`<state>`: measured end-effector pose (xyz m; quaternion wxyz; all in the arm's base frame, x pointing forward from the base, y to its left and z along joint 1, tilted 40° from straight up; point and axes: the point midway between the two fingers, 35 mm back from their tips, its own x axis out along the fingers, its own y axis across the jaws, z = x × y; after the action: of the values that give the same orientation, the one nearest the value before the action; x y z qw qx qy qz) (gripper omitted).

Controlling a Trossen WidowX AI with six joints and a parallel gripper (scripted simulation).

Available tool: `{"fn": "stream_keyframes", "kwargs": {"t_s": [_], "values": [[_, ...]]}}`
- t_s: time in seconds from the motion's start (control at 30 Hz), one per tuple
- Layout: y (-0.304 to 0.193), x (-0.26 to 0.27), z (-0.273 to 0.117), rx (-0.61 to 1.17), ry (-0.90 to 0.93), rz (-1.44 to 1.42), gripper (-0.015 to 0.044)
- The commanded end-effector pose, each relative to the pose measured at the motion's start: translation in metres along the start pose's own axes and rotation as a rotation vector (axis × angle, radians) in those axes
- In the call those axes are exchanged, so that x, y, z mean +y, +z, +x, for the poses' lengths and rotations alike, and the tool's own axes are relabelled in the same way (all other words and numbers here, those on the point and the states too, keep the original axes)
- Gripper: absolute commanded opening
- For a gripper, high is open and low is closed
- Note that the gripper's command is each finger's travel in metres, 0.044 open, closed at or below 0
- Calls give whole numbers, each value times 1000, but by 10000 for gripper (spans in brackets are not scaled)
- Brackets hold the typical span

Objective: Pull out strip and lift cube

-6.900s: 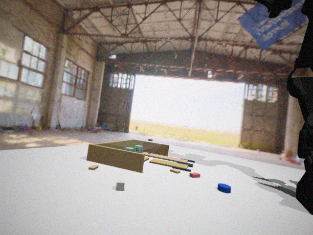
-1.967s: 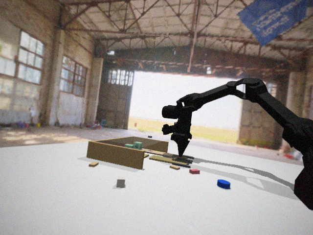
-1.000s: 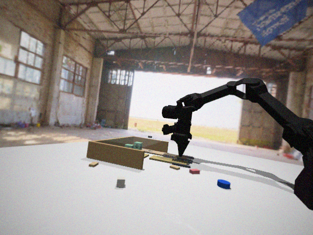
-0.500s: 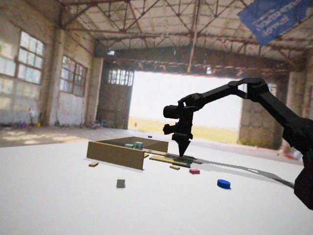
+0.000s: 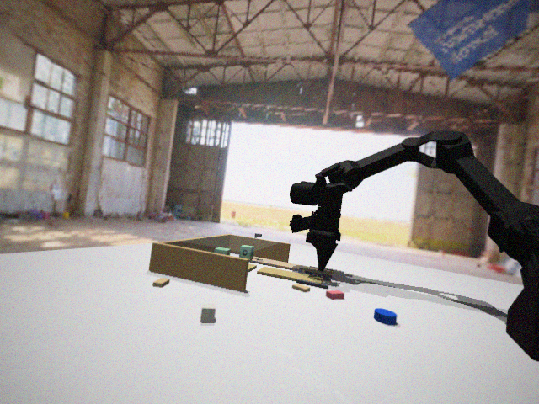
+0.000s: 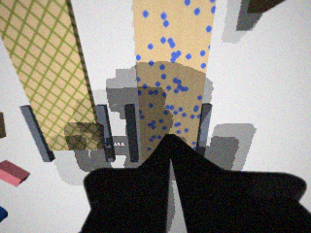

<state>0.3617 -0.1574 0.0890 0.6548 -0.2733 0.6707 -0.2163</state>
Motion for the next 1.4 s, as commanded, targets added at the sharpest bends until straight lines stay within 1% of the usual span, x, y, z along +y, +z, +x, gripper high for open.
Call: {"fn": "stream_keyframes", "kwargs": {"t_s": [0.0,1.37], "values": [[-10,2,4,13,5,-10,0],[-73,1,5,16,4,-12,0]]}}
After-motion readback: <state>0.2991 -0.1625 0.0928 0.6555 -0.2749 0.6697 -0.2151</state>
